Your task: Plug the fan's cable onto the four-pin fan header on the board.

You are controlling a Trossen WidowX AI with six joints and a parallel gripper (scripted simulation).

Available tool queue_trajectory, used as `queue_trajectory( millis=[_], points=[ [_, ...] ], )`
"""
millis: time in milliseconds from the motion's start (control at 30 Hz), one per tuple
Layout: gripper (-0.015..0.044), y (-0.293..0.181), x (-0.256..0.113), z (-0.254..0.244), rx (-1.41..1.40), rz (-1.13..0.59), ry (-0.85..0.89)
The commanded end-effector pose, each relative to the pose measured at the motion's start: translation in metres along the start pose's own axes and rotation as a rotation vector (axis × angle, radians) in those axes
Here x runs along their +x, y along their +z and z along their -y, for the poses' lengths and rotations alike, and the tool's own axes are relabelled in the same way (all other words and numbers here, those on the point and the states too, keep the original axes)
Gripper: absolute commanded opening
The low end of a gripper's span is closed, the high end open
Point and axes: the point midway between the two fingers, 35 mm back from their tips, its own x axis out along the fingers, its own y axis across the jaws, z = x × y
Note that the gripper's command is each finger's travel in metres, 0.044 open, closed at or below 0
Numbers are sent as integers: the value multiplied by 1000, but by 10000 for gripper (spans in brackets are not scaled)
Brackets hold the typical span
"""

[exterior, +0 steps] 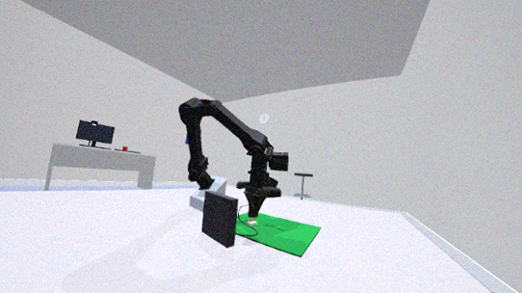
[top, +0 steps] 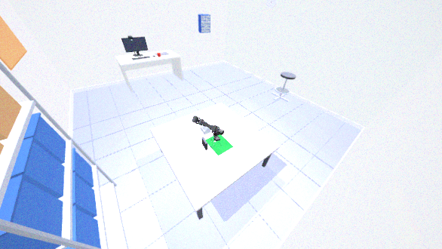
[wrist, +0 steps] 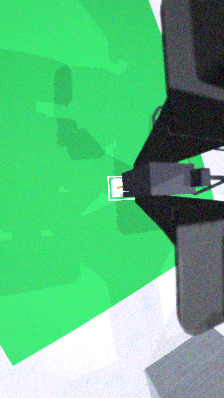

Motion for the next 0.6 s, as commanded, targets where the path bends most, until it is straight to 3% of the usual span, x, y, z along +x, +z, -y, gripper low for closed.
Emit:
queue_trajectory(
  millis=[0,567],
  points=[
    [0,0,2,-1,-5,-5,-2],
    [0,0,5,-1,-6,-6,-2]
  ],
)
